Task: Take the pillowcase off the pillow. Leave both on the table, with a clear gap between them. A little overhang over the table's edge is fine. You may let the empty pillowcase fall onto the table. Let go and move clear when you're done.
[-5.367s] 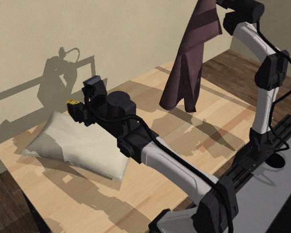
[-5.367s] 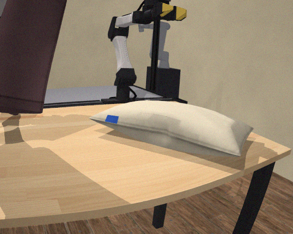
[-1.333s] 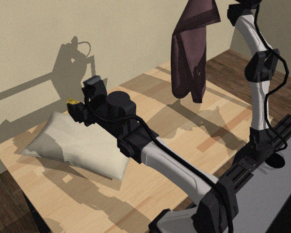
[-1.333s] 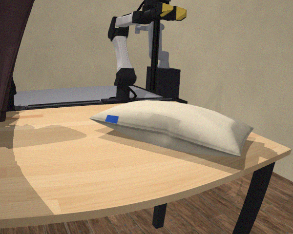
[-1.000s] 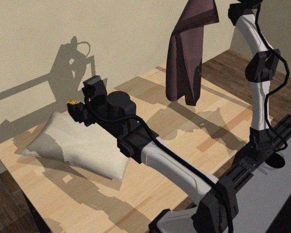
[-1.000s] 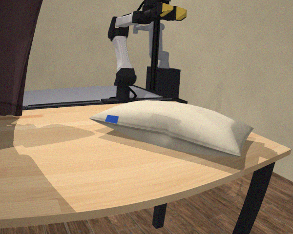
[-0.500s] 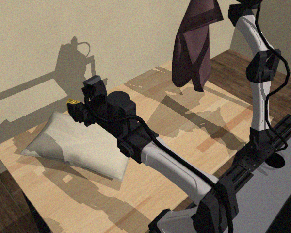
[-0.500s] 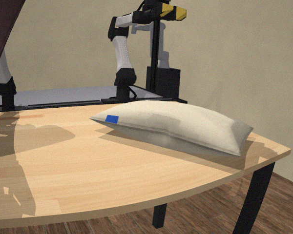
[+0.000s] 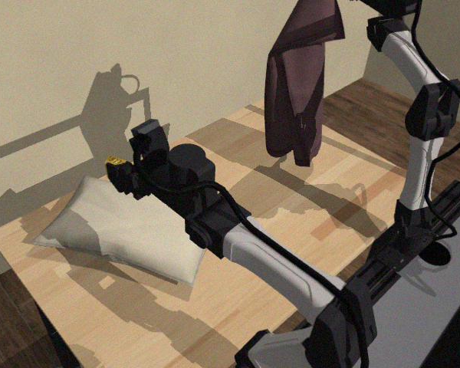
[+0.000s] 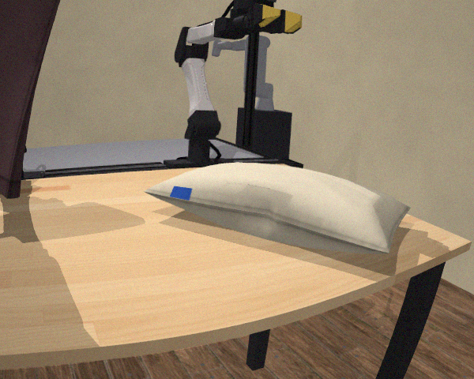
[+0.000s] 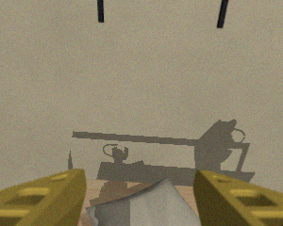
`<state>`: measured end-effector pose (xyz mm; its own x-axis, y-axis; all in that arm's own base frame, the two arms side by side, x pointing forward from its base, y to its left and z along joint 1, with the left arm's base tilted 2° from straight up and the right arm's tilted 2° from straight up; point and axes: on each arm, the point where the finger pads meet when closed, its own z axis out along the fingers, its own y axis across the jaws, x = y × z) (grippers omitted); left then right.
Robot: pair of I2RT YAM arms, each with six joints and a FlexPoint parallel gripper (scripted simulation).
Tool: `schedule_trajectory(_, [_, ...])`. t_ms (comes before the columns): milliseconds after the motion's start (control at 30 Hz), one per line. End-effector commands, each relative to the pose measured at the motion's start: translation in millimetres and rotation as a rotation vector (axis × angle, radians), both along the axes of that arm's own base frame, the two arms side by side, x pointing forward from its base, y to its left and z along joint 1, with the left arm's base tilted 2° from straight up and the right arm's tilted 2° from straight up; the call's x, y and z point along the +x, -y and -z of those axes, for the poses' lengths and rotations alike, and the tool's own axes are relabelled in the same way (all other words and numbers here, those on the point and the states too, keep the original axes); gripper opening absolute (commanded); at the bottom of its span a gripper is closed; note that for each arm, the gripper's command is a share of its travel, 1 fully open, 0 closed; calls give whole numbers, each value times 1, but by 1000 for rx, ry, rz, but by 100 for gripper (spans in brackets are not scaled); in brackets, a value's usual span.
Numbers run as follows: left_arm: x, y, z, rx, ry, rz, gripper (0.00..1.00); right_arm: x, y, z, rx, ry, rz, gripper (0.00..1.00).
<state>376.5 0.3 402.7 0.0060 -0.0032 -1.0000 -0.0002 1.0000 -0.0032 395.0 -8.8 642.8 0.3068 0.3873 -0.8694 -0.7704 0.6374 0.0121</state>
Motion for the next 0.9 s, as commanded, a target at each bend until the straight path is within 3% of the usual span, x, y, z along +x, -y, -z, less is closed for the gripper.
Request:
schedule_trajectory(0, [0,8,-29,12,91,31,60,-12,1,-13,24,49,102,0])
schedule_trajectory(133, [0,8,-29,12,91,31,60,-10,6,6,22,30,225,0])
schedule_trajectory(667, [0,8,-29,12,91,31,60,-29,4,55,-24,-17,389,0])
schedule_trajectory(867, [0,8,-29,12,91,31,60,-38,1,58,-40,10,404,0])
